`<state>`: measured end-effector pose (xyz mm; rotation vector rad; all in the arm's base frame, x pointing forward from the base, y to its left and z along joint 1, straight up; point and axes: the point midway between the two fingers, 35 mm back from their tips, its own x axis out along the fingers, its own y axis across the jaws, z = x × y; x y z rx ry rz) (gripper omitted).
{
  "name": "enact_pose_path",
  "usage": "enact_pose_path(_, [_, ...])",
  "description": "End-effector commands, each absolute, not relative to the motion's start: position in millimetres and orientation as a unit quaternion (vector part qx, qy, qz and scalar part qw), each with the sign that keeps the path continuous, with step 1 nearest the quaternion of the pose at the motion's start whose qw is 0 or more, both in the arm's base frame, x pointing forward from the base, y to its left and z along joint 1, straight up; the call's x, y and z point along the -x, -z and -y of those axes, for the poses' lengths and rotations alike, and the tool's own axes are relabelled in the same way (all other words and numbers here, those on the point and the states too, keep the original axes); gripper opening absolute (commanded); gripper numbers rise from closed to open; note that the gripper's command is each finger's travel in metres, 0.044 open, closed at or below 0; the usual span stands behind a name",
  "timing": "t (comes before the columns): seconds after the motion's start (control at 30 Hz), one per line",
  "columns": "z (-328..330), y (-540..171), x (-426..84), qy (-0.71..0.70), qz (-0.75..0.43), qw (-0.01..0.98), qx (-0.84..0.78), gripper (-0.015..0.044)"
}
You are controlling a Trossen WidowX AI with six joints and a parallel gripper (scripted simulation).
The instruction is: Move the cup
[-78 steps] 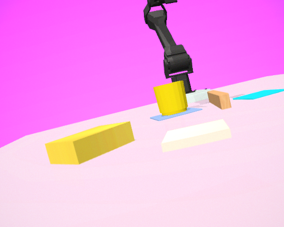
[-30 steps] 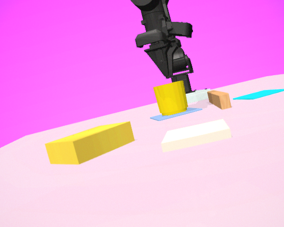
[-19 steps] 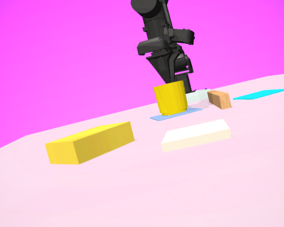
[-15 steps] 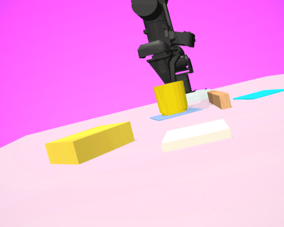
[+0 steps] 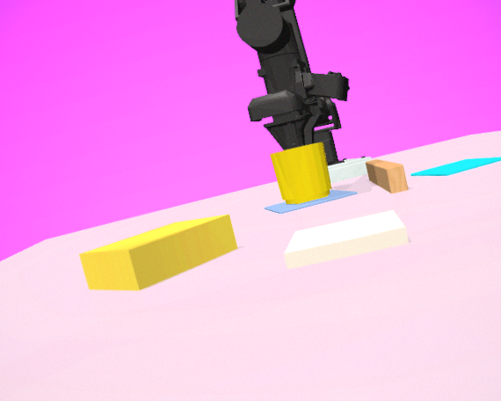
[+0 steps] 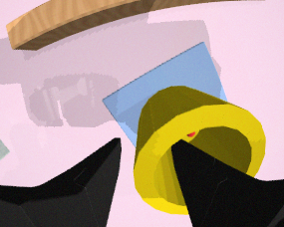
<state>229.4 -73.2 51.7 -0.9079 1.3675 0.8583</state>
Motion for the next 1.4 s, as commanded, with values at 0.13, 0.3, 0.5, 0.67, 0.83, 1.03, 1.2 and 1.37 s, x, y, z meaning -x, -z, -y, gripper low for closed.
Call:
enact_pose_path(0.13, [71.8,-43.5,-227.8,-0.375,-0.59,0.6,0.39,0.0167])
enact_pose_path(0.3, [72.8,-45.5,-228.2,-0.372,-0.591,0.6,0.39,0.0147])
enact_pose_path(0.5, [72.8,-45.5,-228.2,-0.372,-0.591,0.6,0.39,0.0107])
enact_pose_path(0.67, [72.8,-45.5,-228.2,-0.372,-0.591,0.6,0.39,0.0073])
enact_pose_path(0.83, [72.8,-45.5,-228.2,-0.372,-0.591,0.6,0.39,0.004])
enact_pose_path(1.03, [72.8,-46.0,-228.3,-0.372,-0.591,0.6,0.39,0.0])
enact_pose_path(1.2, [73.0,-55.7,-228.9,-0.372,-0.591,0.6,0.39,0.0])
enact_pose_path(1.37, [73.0,-71.9,-228.8,-0.373,-0.59,0.6,0.39,0.0])
